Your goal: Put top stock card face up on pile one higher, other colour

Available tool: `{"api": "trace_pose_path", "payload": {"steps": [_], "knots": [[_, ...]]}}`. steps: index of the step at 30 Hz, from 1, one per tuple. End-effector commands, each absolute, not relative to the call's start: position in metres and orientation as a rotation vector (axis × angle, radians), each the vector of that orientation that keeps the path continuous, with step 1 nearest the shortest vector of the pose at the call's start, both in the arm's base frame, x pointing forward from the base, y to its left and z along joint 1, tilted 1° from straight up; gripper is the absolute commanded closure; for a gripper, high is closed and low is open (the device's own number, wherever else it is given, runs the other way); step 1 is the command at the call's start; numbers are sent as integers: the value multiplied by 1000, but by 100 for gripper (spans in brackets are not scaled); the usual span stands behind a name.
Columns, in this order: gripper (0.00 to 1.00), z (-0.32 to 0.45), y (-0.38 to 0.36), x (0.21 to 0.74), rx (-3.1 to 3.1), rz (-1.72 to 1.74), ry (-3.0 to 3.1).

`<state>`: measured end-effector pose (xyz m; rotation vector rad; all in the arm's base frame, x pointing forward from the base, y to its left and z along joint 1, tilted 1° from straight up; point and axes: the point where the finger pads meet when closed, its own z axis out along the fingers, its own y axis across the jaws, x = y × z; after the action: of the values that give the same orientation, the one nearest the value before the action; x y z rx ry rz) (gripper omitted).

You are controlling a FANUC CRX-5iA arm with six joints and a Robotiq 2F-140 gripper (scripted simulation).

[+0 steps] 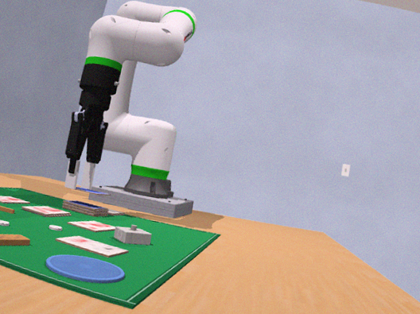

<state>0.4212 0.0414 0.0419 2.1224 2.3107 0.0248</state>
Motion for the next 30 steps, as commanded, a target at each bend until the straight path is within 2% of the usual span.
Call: {"api": "trace_pose_path", "payload": {"steps": [1,30], "knots": [[60,48,41,422,2121,26,2310],[60,110,41,421,2121,26,2310]]}}
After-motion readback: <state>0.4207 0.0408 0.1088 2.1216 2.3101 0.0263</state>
